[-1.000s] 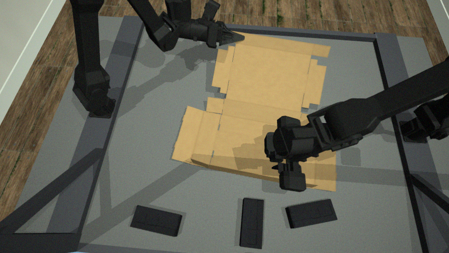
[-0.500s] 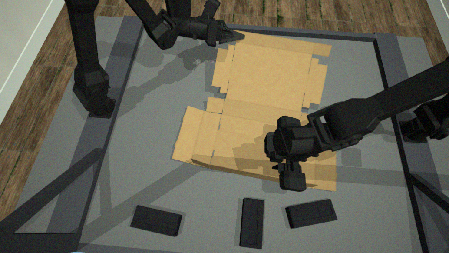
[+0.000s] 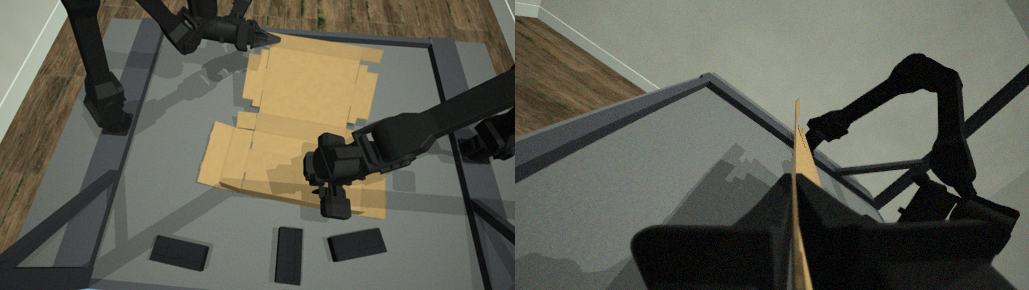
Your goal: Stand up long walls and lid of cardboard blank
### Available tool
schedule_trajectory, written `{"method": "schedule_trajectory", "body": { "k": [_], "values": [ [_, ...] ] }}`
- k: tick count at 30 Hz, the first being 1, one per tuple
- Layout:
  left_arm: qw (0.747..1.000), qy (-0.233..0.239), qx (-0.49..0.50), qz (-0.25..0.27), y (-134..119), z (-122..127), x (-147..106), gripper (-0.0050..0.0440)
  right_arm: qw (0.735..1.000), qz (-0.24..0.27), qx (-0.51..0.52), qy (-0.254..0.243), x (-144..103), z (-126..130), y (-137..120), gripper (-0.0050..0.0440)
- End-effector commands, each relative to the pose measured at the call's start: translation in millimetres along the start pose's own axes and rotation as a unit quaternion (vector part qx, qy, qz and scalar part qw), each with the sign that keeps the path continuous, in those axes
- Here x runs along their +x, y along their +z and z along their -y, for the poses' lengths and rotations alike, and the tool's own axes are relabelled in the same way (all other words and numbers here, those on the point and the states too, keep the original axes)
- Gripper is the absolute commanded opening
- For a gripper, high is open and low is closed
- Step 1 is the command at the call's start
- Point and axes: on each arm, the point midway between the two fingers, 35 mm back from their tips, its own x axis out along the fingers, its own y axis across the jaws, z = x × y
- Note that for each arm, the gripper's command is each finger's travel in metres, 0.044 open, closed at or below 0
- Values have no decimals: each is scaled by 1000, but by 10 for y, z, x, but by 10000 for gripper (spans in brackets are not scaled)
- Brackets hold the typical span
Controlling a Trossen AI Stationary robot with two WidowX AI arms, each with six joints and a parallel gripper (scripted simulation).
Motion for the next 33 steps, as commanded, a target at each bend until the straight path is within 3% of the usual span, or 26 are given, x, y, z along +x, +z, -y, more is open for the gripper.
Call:
{"method": "schedule_trajectory", "body": {
  "k": [1,33],
  "values": [
    [1000,1,8,14,129,132,-11,0,998,-57,-1,-9,235,48,-320,196],
    [995,0,101,22,163,552,-48,0,998,-57,-2,-11,230,42,-310,196]
  ]
}}
